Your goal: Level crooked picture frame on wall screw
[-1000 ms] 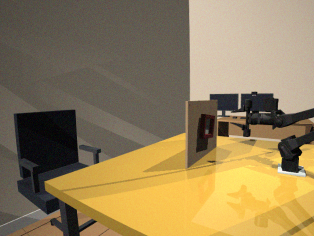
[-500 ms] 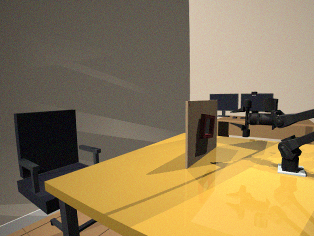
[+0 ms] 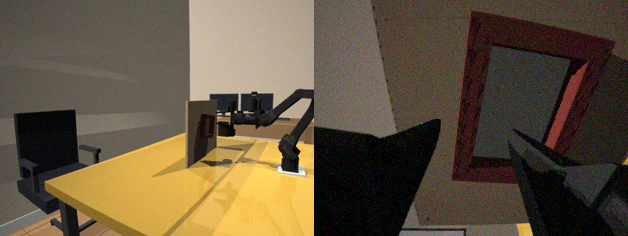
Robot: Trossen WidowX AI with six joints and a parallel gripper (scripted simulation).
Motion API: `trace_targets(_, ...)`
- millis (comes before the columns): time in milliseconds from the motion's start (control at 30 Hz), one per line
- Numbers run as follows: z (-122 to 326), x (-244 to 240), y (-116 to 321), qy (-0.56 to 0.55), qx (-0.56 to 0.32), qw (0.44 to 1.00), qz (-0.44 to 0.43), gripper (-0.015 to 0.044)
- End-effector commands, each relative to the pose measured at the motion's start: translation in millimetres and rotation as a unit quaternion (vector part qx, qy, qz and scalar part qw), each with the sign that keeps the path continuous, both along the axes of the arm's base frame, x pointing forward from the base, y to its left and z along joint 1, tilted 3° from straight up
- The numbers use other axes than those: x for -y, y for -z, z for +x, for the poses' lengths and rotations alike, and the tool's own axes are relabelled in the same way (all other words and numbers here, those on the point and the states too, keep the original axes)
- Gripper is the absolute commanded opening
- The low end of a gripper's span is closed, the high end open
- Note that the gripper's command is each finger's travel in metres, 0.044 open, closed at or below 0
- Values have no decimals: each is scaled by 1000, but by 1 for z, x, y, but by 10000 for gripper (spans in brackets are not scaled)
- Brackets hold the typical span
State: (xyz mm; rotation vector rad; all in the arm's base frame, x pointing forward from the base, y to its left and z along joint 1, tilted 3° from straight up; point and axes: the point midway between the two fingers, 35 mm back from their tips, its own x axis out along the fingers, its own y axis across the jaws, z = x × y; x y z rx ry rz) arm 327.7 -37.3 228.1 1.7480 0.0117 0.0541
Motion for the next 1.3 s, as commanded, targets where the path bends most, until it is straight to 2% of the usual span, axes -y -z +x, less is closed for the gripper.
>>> trace_targets(0, 5, 0, -4, 2, 8, 1000, -3, 260)
trace_targets(400, 7, 0, -4, 2, 8, 1000, -3, 260)
trace_targets(1267, 44, -2, -6, 2, 9, 1000, -3, 260)
